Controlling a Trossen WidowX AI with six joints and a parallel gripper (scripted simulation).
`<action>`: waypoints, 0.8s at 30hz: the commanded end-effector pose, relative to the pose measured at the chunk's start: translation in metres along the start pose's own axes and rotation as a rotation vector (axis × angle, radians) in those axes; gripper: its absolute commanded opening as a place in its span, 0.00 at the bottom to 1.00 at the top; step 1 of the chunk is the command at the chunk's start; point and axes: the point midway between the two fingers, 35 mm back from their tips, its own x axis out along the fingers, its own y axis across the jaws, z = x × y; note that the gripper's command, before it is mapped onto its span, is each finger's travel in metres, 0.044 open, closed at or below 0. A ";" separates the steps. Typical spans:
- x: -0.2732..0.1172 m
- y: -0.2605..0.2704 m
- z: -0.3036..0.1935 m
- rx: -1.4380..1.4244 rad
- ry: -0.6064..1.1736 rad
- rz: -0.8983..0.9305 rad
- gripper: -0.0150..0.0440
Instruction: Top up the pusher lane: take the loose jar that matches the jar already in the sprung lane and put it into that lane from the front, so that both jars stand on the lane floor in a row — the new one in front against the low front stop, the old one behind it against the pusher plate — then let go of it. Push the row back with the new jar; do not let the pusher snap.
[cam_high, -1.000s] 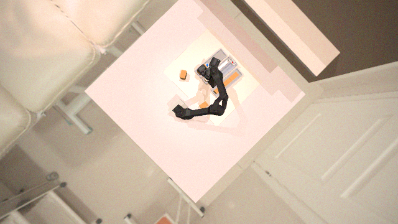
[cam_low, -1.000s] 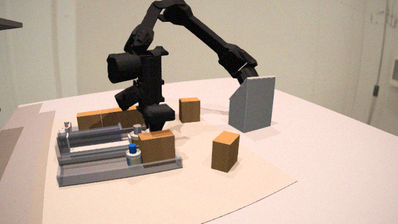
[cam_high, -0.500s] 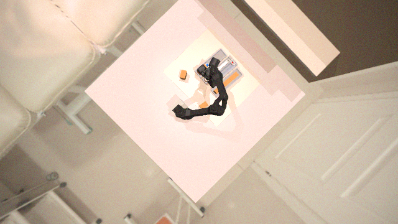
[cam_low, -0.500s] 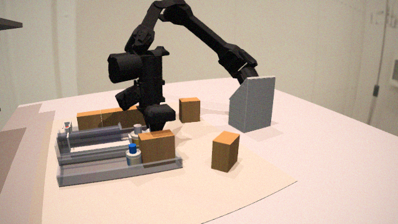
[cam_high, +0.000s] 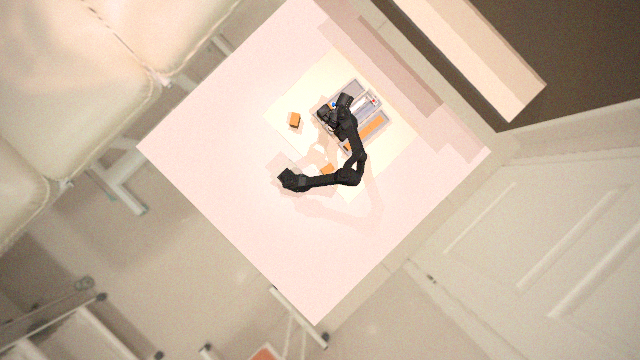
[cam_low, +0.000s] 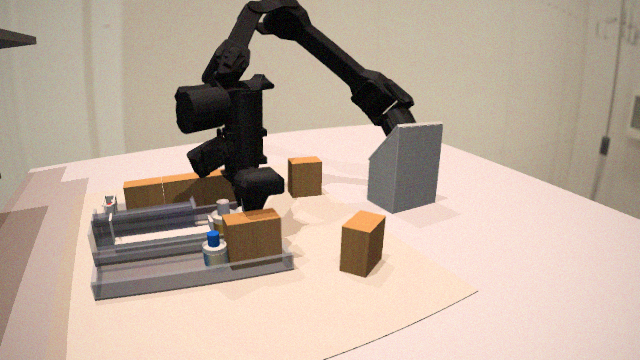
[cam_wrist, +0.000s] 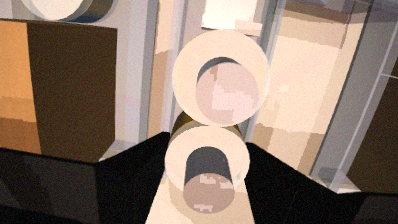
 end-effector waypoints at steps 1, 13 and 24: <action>0.001 -0.003 0.001 0.012 -0.005 -0.006 0.25; 0.001 -0.003 -0.001 0.012 -0.004 -0.006 0.25; 0.001 -0.002 -0.003 0.012 -0.004 -0.006 0.25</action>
